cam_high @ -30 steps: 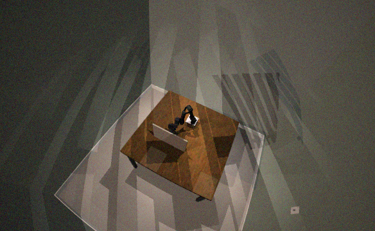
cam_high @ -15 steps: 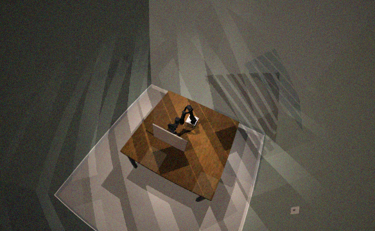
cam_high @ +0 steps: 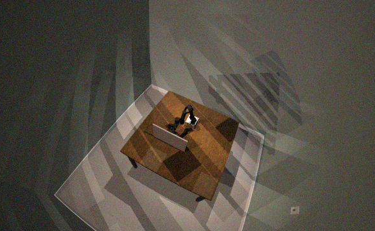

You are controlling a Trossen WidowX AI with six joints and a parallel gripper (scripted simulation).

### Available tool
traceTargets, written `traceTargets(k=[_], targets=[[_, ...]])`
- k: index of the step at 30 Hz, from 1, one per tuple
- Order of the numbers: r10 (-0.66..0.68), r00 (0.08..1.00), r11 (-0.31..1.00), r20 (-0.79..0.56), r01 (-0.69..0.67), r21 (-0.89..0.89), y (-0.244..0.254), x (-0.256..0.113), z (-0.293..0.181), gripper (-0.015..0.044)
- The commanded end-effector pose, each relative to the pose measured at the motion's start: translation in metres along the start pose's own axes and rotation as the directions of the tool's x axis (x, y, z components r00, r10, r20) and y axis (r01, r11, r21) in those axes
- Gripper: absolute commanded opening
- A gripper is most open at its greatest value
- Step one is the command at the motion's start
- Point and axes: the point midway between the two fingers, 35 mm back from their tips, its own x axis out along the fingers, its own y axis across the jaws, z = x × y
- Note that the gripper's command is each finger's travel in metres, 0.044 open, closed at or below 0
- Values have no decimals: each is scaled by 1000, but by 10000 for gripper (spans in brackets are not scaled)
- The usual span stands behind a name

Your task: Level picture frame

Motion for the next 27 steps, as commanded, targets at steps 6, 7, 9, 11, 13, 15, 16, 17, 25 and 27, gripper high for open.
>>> traceTargets(k=[6,7,9,11,13,15,16,17,25,27], targets=[[12,1000,1000,-2,-12,-12,8,0,0,0],[12,1000,1000,-2,-12,-12,8,0,0,0],[12,1000,1000,-2,-12,-12,9,0,0,0],[12,1000,1000,-2,-12,-12,9,0,0,0],[12,1000,1000,-2,-12,-12,10,0,0,0],[12,1000,1000,-2,-12,-12,10,0,0,0],[12,1000,1000,-2,-12,-12,10,0,0,0],[12,1000,1000,-2,-12,-12,10,0,0,0],[12,1000,1000,-2,-12,-12,9,0,0,0],[12,1000,1000,-2,-12,-12,9,0,0,0]])
